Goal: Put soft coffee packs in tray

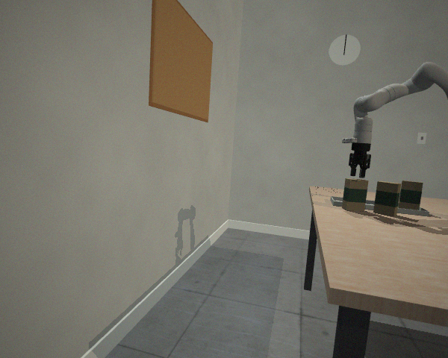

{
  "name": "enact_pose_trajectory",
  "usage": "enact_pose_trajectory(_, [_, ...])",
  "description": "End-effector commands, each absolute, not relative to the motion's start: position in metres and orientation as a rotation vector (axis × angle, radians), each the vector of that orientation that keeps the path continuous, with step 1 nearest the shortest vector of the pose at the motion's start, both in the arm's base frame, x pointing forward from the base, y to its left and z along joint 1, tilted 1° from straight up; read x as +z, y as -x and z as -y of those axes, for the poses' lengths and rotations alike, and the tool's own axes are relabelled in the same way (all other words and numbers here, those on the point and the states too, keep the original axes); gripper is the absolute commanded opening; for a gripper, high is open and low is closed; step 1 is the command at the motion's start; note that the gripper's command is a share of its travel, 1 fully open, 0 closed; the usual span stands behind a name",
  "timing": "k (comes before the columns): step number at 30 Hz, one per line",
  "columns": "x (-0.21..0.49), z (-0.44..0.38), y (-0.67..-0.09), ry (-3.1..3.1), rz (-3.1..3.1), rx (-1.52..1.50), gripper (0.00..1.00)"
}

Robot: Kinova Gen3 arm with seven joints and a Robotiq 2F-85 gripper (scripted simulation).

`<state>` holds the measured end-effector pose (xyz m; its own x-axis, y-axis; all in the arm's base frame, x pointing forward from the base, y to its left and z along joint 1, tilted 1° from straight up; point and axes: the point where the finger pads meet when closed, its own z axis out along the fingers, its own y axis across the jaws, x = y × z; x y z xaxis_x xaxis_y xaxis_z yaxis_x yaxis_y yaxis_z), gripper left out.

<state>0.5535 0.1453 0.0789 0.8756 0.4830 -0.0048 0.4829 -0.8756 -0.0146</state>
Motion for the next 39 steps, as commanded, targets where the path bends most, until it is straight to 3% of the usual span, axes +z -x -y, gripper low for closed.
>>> enact_pose_trajectory(1, [0.080, -0.146, -0.554, 3.030, 0.780, 0.009, 0.84])
enact_pose_trajectory(39, [0.043, -0.146, -0.554, 3.030, 0.780, 0.009, 0.84])
